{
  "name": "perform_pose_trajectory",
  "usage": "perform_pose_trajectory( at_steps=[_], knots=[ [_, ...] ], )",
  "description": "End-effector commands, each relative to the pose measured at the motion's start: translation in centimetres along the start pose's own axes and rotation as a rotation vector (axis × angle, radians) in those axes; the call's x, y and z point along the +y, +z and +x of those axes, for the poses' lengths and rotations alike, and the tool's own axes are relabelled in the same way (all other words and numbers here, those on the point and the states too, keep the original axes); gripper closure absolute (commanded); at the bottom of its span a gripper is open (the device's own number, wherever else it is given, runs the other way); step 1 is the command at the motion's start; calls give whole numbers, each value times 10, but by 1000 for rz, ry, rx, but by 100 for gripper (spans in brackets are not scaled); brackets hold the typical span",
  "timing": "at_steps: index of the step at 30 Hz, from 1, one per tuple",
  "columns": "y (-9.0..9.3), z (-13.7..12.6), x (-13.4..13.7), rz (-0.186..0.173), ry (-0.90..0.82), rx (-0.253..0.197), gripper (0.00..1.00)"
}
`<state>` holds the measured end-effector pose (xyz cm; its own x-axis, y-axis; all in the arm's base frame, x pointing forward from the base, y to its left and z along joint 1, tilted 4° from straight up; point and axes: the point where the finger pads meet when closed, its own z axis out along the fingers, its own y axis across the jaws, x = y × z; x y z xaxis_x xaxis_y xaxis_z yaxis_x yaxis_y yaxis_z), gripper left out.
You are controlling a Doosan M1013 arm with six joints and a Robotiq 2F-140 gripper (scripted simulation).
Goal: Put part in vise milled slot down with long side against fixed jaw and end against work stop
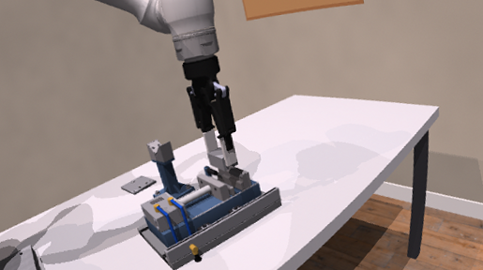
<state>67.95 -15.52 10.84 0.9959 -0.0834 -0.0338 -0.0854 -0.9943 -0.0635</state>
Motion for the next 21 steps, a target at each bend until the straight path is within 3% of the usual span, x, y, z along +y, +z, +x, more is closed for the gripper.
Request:
perform_pose_trajectory(
  at_steps=[1,21],
  knots=[
    [0,0,0,0,0,0,100],
    [9,0,0,0,0,0,100]
  ],
)
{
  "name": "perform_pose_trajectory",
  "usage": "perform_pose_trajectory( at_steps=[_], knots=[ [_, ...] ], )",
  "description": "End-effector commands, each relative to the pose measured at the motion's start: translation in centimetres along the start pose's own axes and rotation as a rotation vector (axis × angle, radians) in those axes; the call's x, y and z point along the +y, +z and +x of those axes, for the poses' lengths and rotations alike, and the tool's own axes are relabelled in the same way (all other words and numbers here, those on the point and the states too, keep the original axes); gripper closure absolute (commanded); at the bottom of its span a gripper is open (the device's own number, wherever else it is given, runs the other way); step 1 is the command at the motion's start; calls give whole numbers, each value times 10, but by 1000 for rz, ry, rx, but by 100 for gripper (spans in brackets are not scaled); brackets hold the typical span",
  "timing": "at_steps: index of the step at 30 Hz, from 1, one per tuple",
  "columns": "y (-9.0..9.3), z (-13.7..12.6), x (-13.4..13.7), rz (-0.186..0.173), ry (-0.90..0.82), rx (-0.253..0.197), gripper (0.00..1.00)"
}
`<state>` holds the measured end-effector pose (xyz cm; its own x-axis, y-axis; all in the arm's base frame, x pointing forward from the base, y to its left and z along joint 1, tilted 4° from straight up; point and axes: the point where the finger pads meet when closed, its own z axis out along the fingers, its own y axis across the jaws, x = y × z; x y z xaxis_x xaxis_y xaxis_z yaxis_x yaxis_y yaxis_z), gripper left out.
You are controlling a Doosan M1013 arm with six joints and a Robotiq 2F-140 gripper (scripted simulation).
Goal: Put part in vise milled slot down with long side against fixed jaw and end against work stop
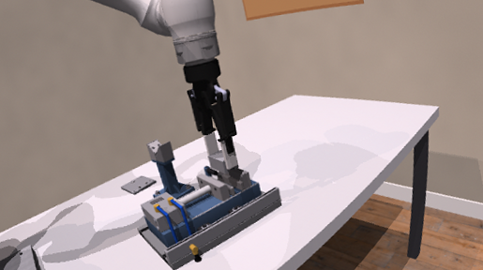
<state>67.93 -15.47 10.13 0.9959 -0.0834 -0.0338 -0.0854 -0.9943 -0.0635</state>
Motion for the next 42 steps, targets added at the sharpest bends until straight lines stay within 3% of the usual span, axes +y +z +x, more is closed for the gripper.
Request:
perform_pose_trajectory(
  at_steps=[1,42],
  knots=[
    [2,0,0,0,0,0,100],
    [17,0,0,0,0,0,100]
  ],
)
